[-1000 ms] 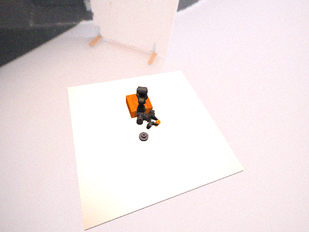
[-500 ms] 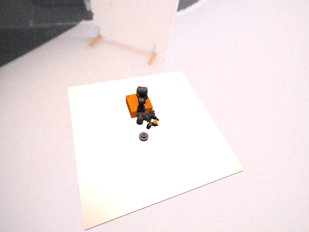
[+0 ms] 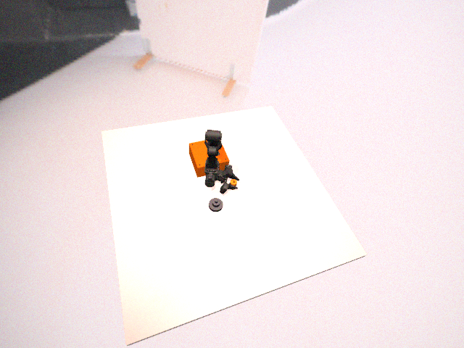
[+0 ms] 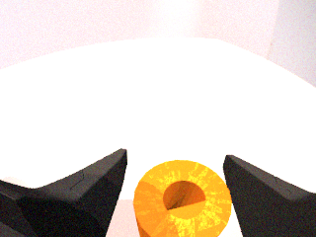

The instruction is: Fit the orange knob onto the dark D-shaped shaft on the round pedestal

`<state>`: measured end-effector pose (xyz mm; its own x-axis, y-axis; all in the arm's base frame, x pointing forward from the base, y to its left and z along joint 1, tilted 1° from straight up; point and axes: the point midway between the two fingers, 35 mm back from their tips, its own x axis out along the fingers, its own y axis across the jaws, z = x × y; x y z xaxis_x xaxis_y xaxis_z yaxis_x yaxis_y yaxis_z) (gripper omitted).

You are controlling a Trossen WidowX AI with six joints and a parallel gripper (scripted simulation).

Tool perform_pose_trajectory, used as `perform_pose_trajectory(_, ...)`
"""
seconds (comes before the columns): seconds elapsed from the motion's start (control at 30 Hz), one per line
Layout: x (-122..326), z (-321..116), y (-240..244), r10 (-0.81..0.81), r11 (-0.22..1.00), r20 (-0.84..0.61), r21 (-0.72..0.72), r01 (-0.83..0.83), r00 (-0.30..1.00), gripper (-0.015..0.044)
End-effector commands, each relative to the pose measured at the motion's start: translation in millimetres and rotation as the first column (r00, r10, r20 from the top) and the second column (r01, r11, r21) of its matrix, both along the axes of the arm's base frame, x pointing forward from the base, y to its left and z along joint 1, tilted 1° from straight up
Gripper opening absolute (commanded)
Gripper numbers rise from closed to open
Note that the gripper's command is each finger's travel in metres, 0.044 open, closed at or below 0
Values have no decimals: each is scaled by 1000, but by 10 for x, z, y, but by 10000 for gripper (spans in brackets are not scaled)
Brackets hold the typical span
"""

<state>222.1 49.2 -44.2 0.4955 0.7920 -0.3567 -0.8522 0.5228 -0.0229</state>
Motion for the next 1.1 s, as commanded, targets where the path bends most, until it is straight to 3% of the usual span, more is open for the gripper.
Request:
perform_pose_trajectory(0.0,3,4,1,0,1000,2,2,0,1000,365)
perform_pose_trajectory(0.1,3,4,1,0,1000,2,2,0,1000,440)
perform_pose_trajectory(0.4,14,43,-4,0,1000,2,2,0,1000,440)
perform_pose_trajectory(0.8,10,764,11,0,1000,2,-1,0,1000,440)
perform_pose_trajectory(0.93,-2,804,17,0,1000,2,-1,0,1000,440)
perform_pose_trajectory(1.07,81,681,71,8,991,-188,-132,-33,982,440)
